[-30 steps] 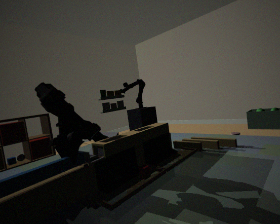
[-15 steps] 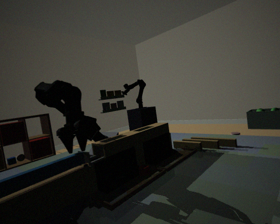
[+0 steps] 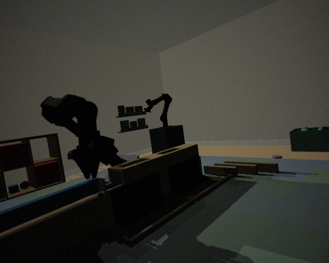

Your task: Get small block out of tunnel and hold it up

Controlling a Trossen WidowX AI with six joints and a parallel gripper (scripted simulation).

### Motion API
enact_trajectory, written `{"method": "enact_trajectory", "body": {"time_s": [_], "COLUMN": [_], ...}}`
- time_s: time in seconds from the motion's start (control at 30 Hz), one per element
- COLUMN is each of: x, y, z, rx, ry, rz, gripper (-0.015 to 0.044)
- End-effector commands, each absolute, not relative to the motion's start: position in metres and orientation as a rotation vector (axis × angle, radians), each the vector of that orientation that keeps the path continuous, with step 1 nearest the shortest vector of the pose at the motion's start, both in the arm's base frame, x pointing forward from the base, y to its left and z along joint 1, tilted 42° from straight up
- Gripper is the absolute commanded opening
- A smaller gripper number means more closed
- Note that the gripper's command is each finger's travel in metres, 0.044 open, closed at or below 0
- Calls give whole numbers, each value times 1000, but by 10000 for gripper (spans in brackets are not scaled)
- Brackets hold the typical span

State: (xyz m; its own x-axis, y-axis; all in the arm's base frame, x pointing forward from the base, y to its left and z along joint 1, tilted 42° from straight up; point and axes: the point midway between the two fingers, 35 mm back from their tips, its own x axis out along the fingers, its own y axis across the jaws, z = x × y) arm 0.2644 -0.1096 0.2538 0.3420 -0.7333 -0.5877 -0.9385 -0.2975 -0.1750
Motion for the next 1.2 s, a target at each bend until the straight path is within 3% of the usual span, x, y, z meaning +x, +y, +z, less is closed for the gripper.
{"method": "enact_trajectory", "body": {"time_s": [0.0,0.1,0.5,1.03,1.17], "x": [265,265,266,260,258], "y": [-109,-109,-112,-89,-84], "z": [254,254,255,277,283], "rx": [-2123,-2123,-2121,-2116,-2117], "ry": [1454,1454,1455,1464,1465], "rz": [556,556,557,553,550], "gripper": [72,0,0,420,440]}}
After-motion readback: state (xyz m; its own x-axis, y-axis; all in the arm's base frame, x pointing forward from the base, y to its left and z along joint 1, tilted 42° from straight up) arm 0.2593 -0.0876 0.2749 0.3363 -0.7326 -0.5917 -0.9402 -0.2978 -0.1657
